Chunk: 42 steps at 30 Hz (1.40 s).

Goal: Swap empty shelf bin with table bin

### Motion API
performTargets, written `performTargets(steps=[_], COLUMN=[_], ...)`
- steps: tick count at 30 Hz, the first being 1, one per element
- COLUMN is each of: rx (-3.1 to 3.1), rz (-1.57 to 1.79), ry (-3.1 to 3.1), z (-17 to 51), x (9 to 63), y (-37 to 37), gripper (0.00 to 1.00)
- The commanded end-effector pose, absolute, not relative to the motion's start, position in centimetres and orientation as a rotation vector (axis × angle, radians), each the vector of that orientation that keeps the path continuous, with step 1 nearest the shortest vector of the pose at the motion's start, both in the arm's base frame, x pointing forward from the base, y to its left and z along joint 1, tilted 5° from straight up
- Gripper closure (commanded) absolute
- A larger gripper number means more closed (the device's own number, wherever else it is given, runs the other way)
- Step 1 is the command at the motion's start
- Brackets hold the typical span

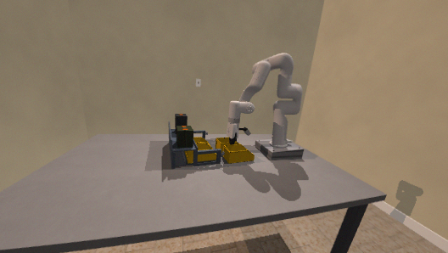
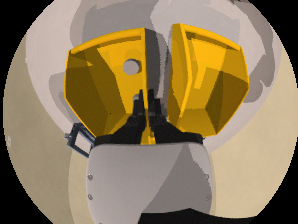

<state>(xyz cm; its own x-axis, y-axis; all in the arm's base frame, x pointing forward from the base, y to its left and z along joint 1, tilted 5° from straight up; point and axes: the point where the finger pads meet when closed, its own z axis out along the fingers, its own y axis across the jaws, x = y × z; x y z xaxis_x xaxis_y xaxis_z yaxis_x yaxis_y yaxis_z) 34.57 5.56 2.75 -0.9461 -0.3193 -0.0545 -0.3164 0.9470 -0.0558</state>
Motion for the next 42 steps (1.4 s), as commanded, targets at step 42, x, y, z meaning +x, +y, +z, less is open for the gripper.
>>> performTargets(steps=[42], rx=[-0.496], rz=[-0.071], ry=[3.035], z=[5.7], x=[34.5], y=[5.7], gripper=[1.00])
